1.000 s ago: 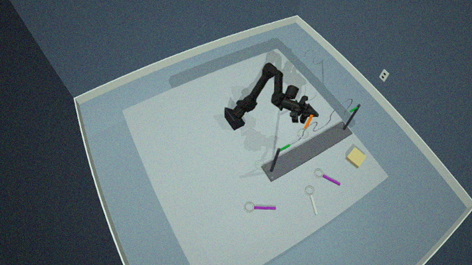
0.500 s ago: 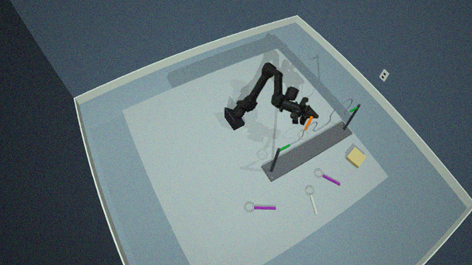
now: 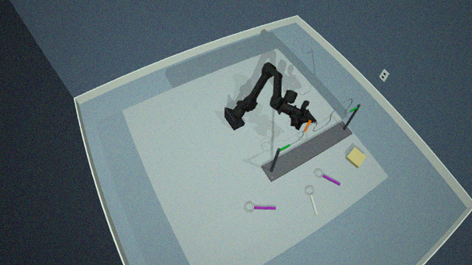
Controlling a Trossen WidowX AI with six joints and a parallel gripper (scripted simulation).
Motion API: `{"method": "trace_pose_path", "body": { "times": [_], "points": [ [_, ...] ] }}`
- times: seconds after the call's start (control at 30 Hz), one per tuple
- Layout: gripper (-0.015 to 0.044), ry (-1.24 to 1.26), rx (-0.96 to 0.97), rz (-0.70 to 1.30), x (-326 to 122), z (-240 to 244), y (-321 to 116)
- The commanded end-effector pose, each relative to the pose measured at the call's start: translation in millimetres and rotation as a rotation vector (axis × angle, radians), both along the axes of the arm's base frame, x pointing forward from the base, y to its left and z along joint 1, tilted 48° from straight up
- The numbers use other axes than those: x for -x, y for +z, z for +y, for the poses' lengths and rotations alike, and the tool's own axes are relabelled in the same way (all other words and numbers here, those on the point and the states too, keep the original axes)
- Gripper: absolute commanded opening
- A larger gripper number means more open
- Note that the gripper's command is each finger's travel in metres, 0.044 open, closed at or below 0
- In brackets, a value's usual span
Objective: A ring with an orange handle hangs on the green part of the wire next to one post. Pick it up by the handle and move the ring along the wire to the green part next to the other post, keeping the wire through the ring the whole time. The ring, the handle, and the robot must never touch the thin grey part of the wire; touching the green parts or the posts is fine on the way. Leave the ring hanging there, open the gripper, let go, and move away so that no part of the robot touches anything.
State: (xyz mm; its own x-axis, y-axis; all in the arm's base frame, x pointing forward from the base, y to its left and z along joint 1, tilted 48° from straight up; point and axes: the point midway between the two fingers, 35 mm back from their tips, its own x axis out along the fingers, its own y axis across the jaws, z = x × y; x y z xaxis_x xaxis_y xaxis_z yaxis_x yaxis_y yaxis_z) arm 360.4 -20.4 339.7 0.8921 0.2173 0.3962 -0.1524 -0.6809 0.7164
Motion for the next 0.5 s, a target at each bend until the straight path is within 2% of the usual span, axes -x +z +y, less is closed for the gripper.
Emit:
{"method": "trace_pose_path", "body": {
  "times": [0.0,0.47],
  "points": [
    [-0.015,0.001,0.095,0.004,-0.5,8.9,-11.5],
    [-0.015,-0.066,0.424,0.063,-10.9,34.2,-55.3]
  ]
}}
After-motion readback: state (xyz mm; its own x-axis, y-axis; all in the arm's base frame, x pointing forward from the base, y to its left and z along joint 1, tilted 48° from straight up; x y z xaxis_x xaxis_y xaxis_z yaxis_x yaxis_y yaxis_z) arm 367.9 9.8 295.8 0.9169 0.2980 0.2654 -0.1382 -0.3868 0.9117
